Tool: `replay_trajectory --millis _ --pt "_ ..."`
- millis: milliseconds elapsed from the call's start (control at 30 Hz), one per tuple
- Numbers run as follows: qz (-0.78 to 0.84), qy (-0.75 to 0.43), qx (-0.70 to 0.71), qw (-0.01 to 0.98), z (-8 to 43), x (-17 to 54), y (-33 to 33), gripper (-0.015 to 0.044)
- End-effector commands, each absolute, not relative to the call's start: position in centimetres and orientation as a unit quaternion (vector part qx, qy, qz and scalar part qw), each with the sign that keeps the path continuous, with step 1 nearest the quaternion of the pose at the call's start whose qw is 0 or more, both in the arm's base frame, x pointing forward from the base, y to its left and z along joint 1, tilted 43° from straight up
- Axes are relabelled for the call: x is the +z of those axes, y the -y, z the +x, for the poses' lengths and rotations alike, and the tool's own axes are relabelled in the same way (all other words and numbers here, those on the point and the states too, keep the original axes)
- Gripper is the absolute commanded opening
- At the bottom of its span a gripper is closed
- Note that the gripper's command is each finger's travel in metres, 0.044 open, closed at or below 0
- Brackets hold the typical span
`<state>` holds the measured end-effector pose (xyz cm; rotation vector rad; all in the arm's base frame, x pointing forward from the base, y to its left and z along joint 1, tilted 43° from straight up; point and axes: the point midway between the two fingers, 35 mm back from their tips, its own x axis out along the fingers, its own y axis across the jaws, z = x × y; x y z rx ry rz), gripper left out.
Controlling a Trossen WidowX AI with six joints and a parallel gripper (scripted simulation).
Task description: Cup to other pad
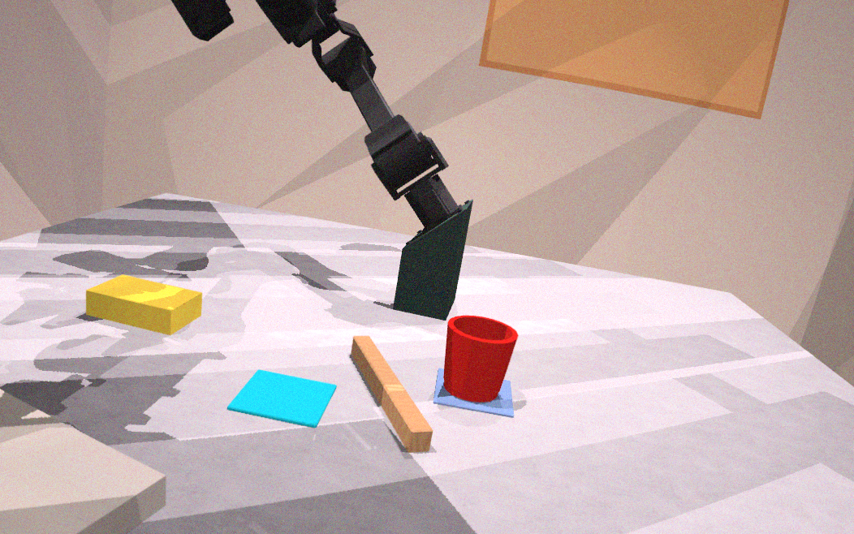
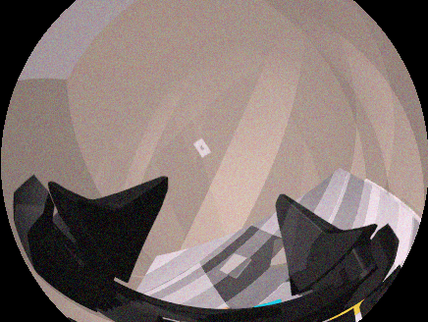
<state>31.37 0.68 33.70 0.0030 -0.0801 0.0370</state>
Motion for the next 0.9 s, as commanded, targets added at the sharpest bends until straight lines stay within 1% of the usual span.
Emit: replay_trajectory --millis 0,67,133,267,300,433,600,733,867 --pt "0.008 0.034 0.018 0.999 31.6 33.4 -0.7 0.0374" --pt "0.061 -0.017 0.014 0.998 32.9 31.1 -1.1 0.0321" --pt "0.136 -0.094 -0.002 0.986 34.6 27.3 -1.7 0.0269" --pt "0.258 -0.233 -0.070 0.935 36.2 19.7 -3.0 0.0164" --pt "0.282 -0.262 -0.092 0.918 36.3 17.9 -3.4 0.0148" --pt "0.346 -0.351 -0.193 0.848 35.7 11.4 -4.4 0.0148" --pt "0.377 -0.409 -0.327 0.764 33.5 5.0 -5.1 0.0148" --pt "0.373 -0.414 -0.449 0.699 30.8 0.6 -5.2 0.0148" --pt "0.343 -0.380 -0.564 0.648 27.6 -2.7 -4.8 0.0148"
